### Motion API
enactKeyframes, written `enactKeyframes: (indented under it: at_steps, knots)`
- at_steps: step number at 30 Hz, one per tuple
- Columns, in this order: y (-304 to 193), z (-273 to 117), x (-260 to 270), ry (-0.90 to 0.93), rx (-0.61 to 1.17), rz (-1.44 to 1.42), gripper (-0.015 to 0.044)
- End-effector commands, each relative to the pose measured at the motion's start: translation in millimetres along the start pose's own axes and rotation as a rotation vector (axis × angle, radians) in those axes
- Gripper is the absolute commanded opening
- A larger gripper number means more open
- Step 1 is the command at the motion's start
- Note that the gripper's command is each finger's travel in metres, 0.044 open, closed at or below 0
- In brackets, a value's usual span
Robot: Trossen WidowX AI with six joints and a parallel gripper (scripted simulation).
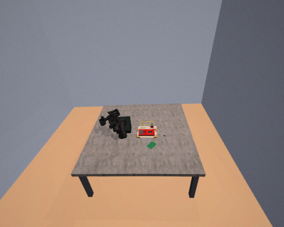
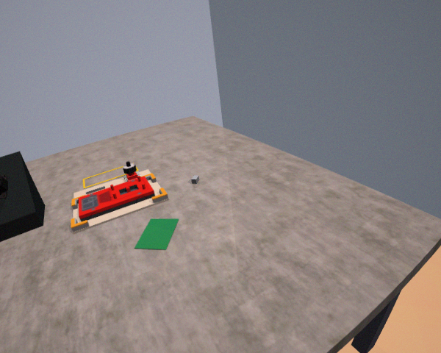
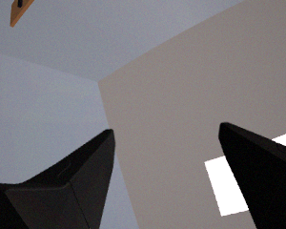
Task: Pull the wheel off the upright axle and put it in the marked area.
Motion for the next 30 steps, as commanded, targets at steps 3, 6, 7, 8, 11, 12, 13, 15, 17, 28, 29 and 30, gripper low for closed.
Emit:
enactKeyframes:
  at_steps: [3, 6, 7, 8, 11, 12, 13, 15, 17, 28, 29, 30]
  knots:
    - [-60.7, 7.1, -31.5, -0.140, 0.193, -0.063, 0.0300]
    - [-83.2, 6.7, -46.8, -0.204, 0.267, -0.084, 0.0300]
    - [-92.8, 5.9, -54.0, -0.233, 0.300, -0.093, 0.0300]
    - [-98.5, 3.5, -59.3, -0.257, 0.320, -0.107, 0.0300]
    - [-114.7, -4.1, -75.8, -0.330, 0.379, -0.144, 0.0300]
    - [-120.5, -6.2, -81.7, -0.356, 0.400, -0.151, 0.0300]
    - [-126.3, -8.0, -87.5, -0.380, 0.420, -0.155, 0.0300]
    - [-137.4, -12.0, -99.1, -0.430, 0.460, -0.163, 0.0300]
    - [-148.0, -16.6, -110.9, -0.480, 0.500, -0.170, 0.0300]
    - [-182.0, -56.9, -183.0, -0.785, 0.656, -0.267, 0.0300]
    - [-182.6, -60.9, -185.6, -0.797, 0.671, -0.260, 0.0300]
    - [-183.4, -66.8, -189.3, -0.816, 0.692, -0.248, 0.0300]
Point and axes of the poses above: the point midway between the two fingers, 35 mm back from their tips, its own z axis out along the fingers, its own x axis across the jaws, y = z × x, the point moved 9 cm from there along -z, back along the fingers, and after that the axes turned 2 degrees about z, right-handed, at the moved point
